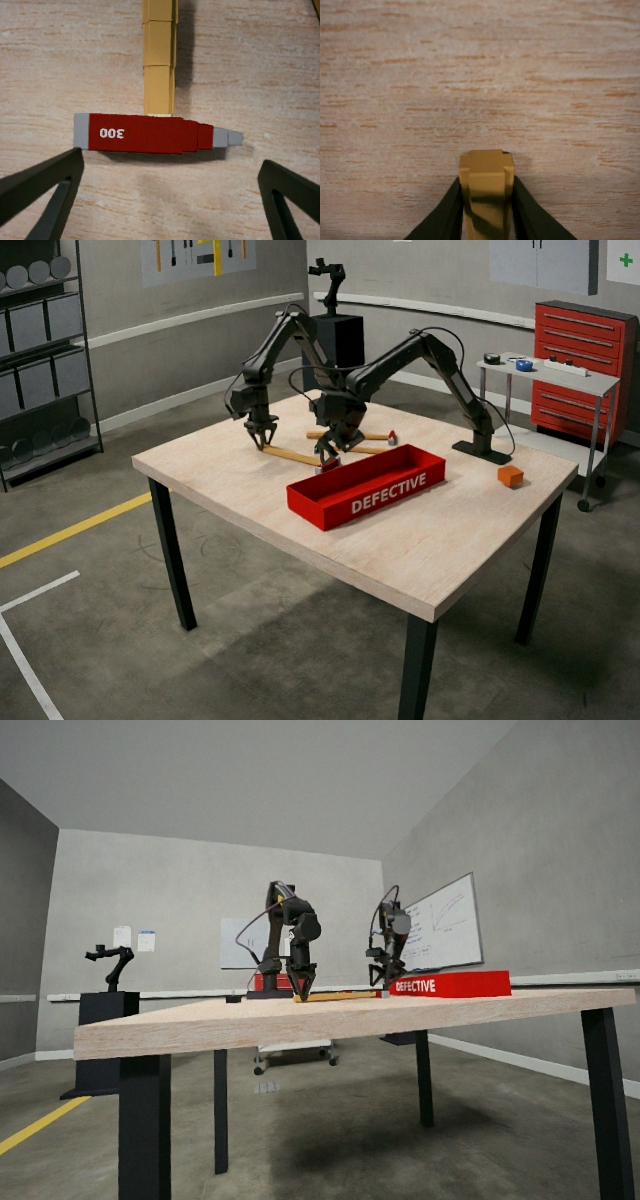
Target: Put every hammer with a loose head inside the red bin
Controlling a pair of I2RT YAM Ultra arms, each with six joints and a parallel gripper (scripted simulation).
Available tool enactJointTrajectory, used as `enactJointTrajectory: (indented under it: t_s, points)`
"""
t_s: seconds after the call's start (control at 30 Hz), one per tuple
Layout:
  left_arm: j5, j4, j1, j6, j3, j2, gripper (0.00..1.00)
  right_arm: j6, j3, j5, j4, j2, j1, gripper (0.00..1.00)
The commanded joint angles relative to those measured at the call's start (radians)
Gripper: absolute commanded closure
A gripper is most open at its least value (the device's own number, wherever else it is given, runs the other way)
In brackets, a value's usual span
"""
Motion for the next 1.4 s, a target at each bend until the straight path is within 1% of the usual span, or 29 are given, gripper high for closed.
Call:
enactJointTrajectory:
  t_s: [0.0,0.17,0.2,0.27,0.3,0.33,0.37,0.63,0.73,0.9,1.03,1.2,1.3,1.37]
  points:
    - [0.021,0.003,0.010,0.014,-0.002,-0.041,0.00,0.002,-0.001,0.024,0.014,-0.033,-0.014,0.75]
    - [0.021,0.003,0.004,0.014,0.002,-0.032,0.00,0.002,-0.001,0.024,0.003,-0.024,-0.014,0.75]
    - [0.021,0.003,0.004,0.014,0.002,-0.032,0.00,0.002,-0.001,0.024,0.003,-0.024,-0.014,0.63]
    - [0.021,0.003,0.004,0.014,0.002,-0.032,0.00,0.002,-0.001,0.024,0.003,-0.024,-0.014,0.63]
    - [0.021,0.003,0.004,0.015,0.002,-0.032,0.00,0.002,-0.001,0.024,0.003,-0.024,-0.014,0.59]
    - [0.021,0.003,0.004,0.015,0.002,-0.032,0.00,0.010,-0.014,0.024,0.014,-0.036,-0.013,0.47]
    - [0.021,0.003,0.004,0.015,0.002,-0.032,0.00,0.011,-0.017,0.032,0.014,-0.043,-0.013,0.46]
    - [0.021,0.003,0.004,0.015,0.002,-0.032,0.00,0.007,-0.041,0.032,0.011,-0.099,-0.021,0.46]
    - [0.021,0.003,0.004,0.015,0.002,-0.032,0.00,0.011,-0.003,0.032,-0.029,-0.112,-0.015,0.46]
    - [0.021,0.003,0.004,0.015,0.002,-0.032,0.00,0.016,0.009,0.032,-0.047,-0.118,-0.011,0.46]
    - [0.021,0.003,0.004,0.015,0.002,-0.032,0.00,0.017,0.036,0.023,-0.091,-0.136,-0.018,0.00]
    - [0.021,0.003,0.004,0.015,0.002,-0.032,0.00,0.021,0.111,0.032,-0.190,-0.163,-0.008,0.00]
    - [0.021,0.003,0.004,0.015,0.002,-0.032,0.00,0.026,0.140,0.032,-0.211,-0.110,0.007,0.00]
    - [0.021,0.003,0.004,0.015,0.002,-0.032,0.00,0.027,0.144,0.033,-0.214,-0.102,0.008,0.00]
